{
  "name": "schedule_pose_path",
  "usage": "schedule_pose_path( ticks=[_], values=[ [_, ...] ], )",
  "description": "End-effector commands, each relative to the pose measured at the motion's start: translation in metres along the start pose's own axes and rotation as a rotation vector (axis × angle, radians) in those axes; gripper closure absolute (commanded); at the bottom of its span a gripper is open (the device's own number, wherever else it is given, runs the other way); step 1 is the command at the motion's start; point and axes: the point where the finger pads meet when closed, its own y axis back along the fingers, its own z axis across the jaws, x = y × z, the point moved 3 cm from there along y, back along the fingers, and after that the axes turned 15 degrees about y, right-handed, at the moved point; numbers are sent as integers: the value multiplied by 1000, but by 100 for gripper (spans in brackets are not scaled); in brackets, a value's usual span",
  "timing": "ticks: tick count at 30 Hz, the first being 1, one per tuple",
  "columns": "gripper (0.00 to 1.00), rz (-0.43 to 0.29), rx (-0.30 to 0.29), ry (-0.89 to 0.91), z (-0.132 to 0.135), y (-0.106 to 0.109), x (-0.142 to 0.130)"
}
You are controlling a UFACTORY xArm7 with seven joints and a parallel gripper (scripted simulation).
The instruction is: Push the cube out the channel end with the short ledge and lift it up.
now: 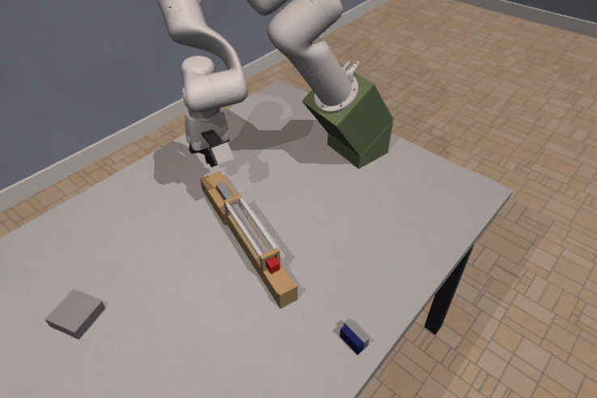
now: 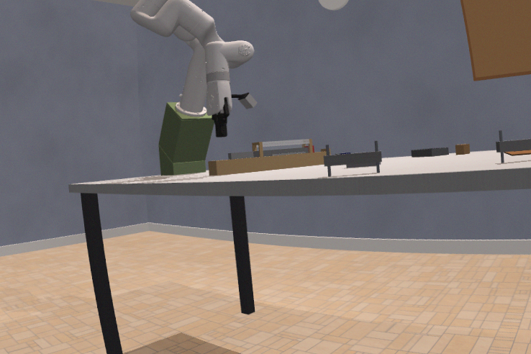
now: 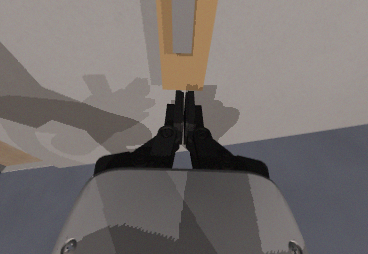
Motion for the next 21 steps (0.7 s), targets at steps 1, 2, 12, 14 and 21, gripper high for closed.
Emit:
schedule_pose_path(
  ticks=[1,2,12,14,21],
  values=[
    [100,17,7,11,1,-4,0],
    [100,17,7,11,1,-8,0],
    [100,17,7,11,1,-45,0],
    [100,17,7,11,1,-46,0],
    [100,17,7,11,1,-56,0]
  ],
)
